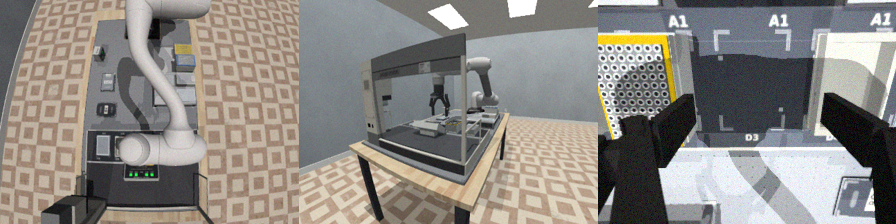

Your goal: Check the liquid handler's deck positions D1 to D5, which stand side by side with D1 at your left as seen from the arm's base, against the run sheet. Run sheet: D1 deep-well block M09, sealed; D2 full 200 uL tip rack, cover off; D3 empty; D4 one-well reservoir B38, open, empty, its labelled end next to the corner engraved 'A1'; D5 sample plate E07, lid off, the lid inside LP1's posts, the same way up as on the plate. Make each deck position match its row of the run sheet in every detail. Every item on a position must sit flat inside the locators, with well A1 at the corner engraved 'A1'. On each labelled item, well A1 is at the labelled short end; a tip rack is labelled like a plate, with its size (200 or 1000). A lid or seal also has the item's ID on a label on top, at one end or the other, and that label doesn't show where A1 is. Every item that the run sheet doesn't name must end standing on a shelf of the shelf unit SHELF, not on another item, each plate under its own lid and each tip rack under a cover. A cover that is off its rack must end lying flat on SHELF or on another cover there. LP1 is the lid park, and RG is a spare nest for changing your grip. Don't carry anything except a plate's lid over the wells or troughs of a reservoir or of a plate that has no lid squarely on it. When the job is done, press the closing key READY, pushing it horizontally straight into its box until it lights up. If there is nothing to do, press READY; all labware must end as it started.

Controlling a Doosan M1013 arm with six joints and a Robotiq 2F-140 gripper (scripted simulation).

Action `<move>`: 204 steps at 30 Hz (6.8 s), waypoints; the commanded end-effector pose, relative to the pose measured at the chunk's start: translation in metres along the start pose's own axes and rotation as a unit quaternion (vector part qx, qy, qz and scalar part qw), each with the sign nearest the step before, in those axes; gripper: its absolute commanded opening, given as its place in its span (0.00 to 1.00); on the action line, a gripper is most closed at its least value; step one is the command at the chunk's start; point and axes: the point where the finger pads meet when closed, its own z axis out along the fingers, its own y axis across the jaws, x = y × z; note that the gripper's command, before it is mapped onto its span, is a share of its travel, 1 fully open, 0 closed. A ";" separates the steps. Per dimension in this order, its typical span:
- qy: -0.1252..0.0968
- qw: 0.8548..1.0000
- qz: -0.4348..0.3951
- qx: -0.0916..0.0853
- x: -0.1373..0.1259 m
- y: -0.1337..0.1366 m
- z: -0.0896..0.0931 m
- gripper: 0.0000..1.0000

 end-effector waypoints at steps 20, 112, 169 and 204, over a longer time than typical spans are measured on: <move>0.002 1.000 0.001 0.001 0.000 -0.004 -0.004 0.79; 0.001 1.000 0.002 0.002 0.000 -0.186 -0.003 0.79; 0.001 1.000 0.002 0.002 0.001 -0.254 -0.018 0.79; 0.002 1.000 0.001 0.002 0.000 -0.253 -0.122 0.79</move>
